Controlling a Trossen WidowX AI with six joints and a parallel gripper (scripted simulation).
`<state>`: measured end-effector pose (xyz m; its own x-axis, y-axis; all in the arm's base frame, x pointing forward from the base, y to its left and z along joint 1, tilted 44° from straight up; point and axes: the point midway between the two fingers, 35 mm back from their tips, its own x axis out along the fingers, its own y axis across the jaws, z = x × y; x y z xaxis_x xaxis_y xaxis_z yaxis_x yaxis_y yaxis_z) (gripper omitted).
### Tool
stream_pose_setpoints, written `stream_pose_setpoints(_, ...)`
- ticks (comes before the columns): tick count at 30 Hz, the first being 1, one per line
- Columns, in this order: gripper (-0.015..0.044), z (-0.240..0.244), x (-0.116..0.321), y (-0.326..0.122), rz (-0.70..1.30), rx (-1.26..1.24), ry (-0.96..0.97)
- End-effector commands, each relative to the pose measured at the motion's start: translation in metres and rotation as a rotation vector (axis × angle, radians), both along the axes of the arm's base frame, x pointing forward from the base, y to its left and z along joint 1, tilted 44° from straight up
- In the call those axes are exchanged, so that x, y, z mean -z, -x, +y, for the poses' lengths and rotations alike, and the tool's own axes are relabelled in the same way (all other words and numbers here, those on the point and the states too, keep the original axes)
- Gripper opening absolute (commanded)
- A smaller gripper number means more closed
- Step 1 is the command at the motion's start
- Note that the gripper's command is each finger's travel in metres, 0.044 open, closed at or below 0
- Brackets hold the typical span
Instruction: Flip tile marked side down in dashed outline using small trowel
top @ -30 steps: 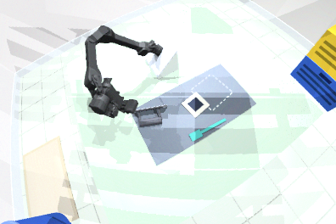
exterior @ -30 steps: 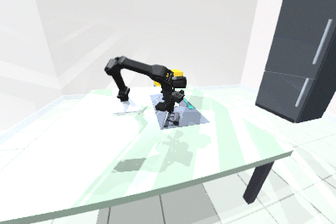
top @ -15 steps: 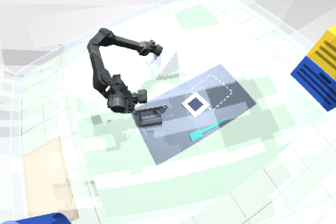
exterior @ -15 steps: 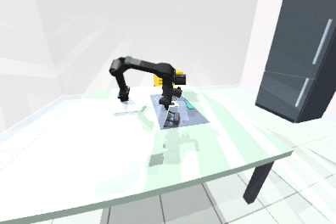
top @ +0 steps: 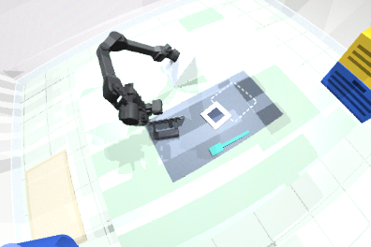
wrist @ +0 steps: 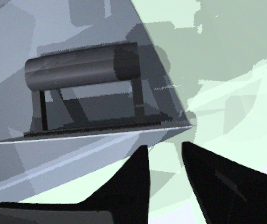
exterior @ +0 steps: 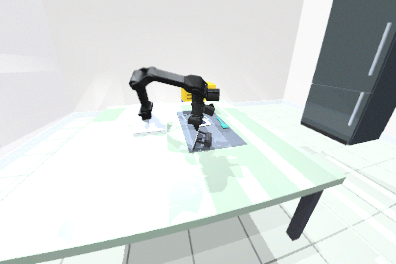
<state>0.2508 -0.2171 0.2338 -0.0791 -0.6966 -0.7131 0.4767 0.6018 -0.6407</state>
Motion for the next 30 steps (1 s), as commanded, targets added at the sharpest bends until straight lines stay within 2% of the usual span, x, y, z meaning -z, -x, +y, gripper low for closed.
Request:
stream_pose_setpoints(1,0.01,-0.005,0.004,-0.001,0.006,-0.004,-0.003)
stream_pose_setpoints(30,0.01,-0.027,0.025,0.008,0.016,-0.007,0.002)
